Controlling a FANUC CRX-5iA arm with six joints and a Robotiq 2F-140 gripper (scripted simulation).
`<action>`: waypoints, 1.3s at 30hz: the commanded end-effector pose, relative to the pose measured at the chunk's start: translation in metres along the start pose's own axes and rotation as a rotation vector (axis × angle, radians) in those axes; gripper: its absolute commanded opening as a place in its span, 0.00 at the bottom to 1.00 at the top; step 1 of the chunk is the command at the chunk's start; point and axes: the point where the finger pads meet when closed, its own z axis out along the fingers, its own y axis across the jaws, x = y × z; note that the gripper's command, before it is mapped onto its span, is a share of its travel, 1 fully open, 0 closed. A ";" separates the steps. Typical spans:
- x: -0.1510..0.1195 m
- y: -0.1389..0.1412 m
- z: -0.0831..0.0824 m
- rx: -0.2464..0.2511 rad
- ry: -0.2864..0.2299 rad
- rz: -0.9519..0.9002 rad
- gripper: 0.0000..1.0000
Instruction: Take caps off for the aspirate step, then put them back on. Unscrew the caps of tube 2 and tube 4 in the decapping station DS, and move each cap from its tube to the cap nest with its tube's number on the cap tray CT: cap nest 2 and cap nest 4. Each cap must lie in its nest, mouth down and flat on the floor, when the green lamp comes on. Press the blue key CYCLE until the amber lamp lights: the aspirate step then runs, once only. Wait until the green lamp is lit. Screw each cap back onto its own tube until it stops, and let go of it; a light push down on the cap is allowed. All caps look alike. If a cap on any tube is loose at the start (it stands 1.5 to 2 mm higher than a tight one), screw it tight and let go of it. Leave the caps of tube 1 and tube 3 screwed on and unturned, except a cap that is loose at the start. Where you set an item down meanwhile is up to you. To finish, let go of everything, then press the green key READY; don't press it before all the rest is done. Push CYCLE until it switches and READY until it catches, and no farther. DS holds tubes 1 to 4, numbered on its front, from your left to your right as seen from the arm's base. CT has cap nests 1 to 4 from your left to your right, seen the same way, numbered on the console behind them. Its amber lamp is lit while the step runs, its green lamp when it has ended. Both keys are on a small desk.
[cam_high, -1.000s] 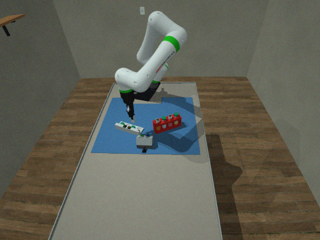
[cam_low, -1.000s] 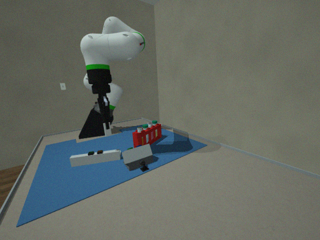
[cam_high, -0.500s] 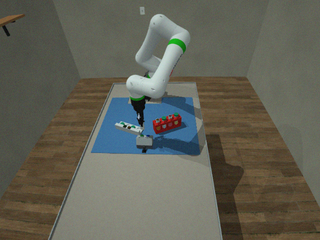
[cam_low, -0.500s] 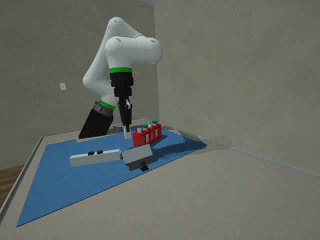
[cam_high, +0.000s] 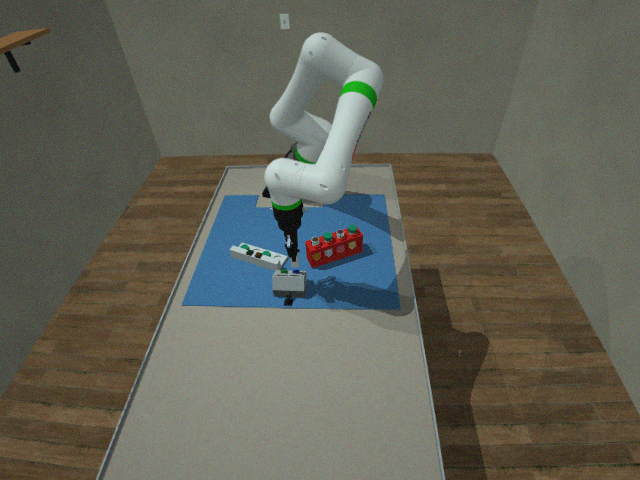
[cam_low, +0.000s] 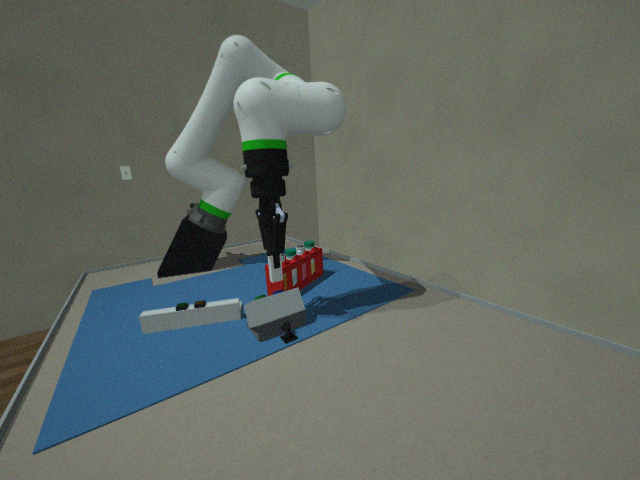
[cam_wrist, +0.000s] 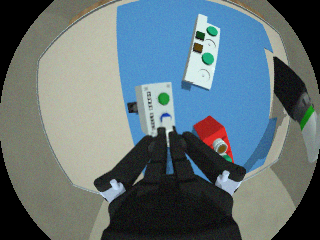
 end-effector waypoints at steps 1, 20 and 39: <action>0.000 0.000 0.009 0.001 0.000 0.000 0.00; 0.000 0.000 0.019 0.001 0.000 0.000 0.00; 0.000 0.000 0.029 0.001 0.000 0.000 0.00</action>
